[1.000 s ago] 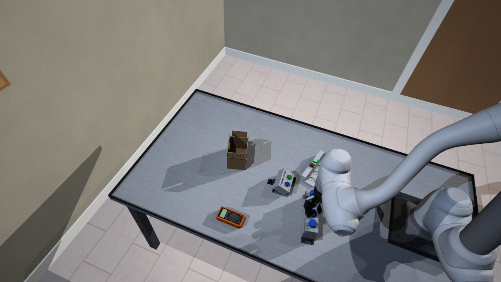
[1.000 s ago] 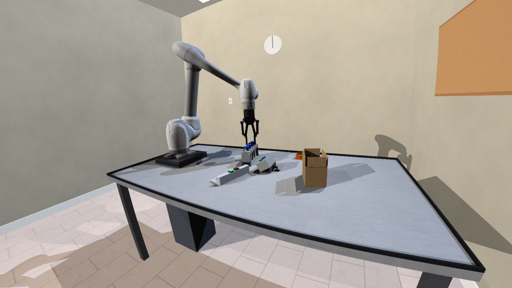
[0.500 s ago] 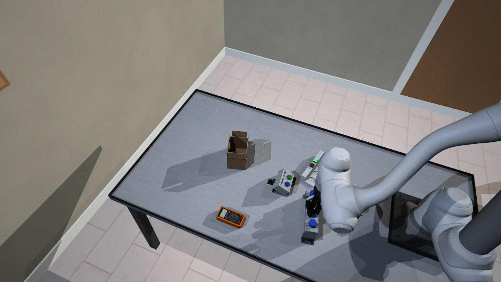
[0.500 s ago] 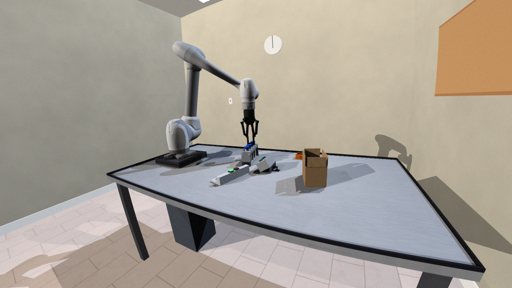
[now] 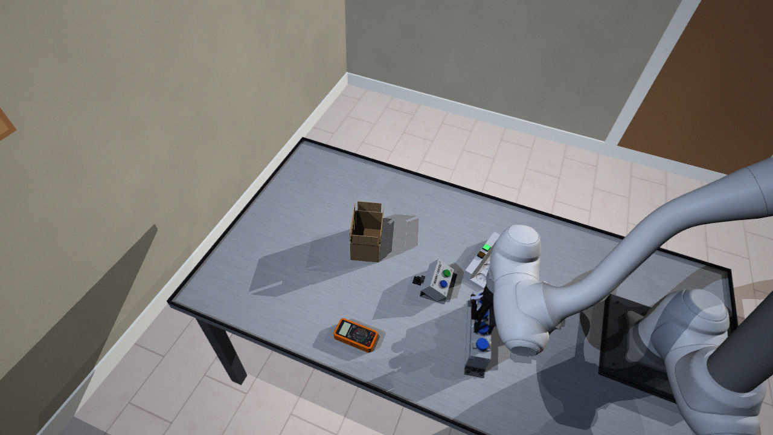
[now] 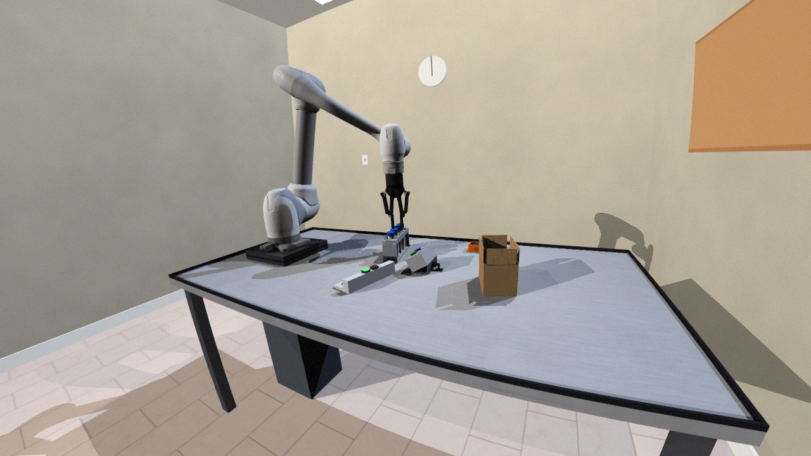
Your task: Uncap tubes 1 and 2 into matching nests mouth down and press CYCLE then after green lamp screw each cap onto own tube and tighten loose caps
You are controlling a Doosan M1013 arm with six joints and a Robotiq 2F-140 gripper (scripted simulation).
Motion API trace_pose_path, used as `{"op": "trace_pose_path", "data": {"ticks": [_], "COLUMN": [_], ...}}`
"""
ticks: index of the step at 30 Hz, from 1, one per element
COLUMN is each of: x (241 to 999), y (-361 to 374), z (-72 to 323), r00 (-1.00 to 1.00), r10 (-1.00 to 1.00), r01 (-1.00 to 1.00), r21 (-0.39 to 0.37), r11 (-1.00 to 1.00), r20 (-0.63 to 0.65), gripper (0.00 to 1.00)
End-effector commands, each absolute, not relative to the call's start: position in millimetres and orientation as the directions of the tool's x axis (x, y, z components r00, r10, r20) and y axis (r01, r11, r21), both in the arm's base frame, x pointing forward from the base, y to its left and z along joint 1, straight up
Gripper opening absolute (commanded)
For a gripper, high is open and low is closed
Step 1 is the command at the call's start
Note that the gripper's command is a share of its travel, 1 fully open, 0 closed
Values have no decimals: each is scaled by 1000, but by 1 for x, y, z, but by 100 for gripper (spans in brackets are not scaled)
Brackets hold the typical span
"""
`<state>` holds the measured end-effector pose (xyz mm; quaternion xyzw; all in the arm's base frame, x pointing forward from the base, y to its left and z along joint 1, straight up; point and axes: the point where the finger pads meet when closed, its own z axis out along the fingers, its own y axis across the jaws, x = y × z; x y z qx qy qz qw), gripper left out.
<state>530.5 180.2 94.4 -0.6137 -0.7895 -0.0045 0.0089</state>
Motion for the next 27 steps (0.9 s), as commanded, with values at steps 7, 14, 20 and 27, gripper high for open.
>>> {"op": "trace_pose_path", "data": {"ticks": [7,14,20,27], "x": [531,531,531,531], "y": [181,181,181,181], "z": [95,95,94,94], "r00": [203,289,289,289], "r10": [979,957,957,957], "r01": [979,957,957,957], "r21": [-3,-3,-3,-3], "r11": [-203,-289,-289,-289], "r20": [-1,-1,-1,-1], "gripper": [30,30,41,41]}}
